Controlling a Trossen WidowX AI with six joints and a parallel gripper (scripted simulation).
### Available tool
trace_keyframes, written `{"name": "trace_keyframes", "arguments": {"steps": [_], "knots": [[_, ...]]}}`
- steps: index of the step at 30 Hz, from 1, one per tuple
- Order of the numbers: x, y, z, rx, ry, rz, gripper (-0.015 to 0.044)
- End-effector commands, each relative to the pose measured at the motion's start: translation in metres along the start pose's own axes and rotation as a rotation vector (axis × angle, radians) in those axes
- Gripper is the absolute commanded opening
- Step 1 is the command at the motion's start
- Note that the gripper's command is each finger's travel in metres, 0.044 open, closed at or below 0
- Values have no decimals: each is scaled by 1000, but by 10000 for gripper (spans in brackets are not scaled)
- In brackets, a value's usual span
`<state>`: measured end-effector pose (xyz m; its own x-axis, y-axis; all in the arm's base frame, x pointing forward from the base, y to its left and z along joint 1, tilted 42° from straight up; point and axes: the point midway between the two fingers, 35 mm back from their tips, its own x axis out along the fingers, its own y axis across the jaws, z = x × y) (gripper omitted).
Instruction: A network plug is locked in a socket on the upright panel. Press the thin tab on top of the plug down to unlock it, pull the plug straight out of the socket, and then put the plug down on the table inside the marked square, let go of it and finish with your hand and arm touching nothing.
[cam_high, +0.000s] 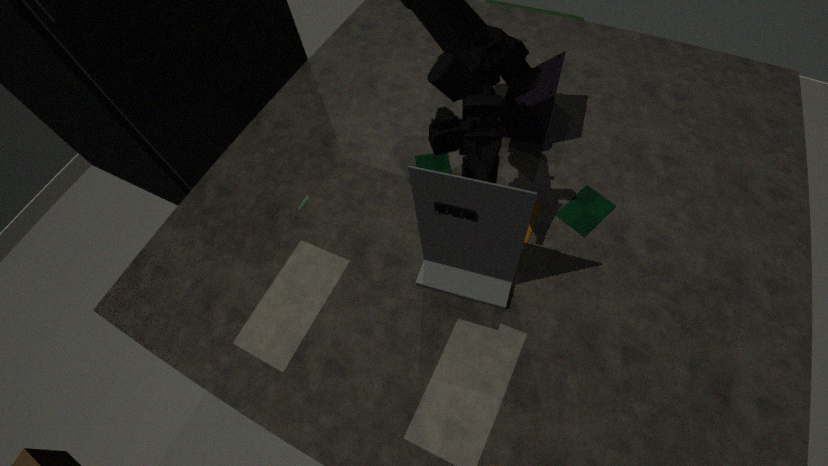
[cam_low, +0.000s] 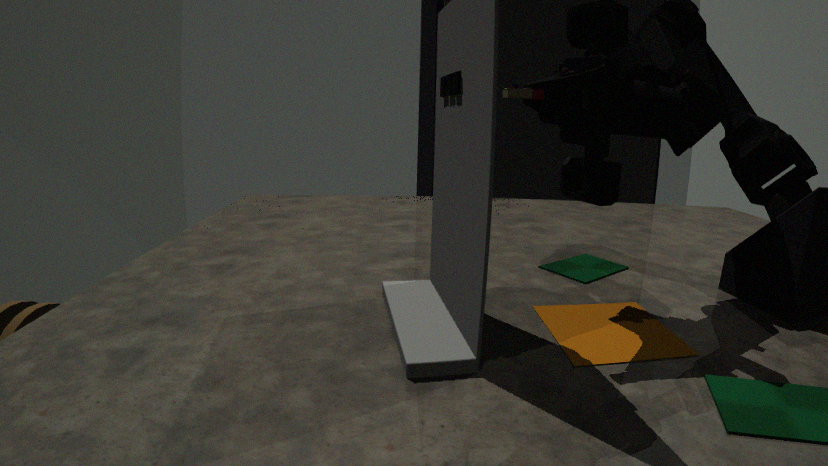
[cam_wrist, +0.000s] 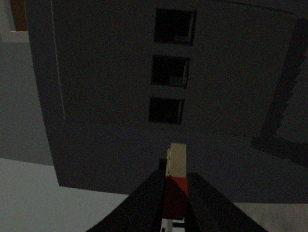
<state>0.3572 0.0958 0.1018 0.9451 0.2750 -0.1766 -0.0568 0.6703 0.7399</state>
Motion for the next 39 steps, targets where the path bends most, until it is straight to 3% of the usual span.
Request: {"name": "trace_keyframes", "arguments": {"steps": [1, 39], "knots": [[-3, 2, 0, 3, -6, 5, 0], [-24, 1, -11, 4, -5, 4, 0]]}}
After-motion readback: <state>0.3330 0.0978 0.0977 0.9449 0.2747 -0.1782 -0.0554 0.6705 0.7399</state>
